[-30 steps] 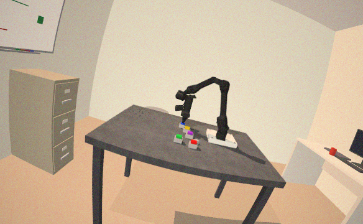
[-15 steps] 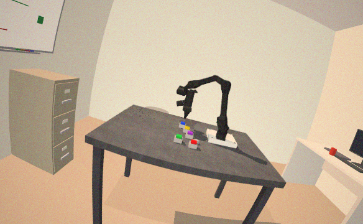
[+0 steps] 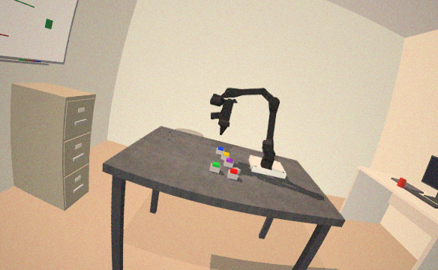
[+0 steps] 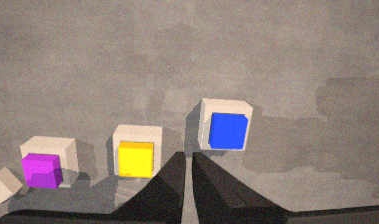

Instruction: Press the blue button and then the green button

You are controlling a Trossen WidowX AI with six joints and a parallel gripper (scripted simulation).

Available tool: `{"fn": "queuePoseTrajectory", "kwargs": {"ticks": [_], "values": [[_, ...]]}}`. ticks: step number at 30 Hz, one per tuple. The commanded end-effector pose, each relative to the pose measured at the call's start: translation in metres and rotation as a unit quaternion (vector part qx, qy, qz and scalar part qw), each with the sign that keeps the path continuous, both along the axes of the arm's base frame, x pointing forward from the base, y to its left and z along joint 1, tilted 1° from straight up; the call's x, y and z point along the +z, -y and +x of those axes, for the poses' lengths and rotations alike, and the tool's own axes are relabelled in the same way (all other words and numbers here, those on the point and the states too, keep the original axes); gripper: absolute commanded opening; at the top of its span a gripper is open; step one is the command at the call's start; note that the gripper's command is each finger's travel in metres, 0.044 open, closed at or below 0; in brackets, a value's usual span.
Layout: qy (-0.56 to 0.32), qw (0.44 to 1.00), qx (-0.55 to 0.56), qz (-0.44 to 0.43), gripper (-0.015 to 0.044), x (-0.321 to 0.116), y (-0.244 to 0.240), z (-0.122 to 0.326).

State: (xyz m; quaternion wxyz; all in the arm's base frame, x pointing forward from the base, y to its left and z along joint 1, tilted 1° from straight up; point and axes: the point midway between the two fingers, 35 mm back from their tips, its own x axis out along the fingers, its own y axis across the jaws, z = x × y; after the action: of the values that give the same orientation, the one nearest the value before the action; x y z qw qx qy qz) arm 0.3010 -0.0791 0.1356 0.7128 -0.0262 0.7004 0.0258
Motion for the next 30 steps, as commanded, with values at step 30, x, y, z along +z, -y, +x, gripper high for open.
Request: {"fn": "queuePoseTrajectory", "kwargs": {"ticks": [30], "values": [[0.003, 1.0, -0.011, 0.02, 0.002, -0.054, -0.259, -0.023]]}}
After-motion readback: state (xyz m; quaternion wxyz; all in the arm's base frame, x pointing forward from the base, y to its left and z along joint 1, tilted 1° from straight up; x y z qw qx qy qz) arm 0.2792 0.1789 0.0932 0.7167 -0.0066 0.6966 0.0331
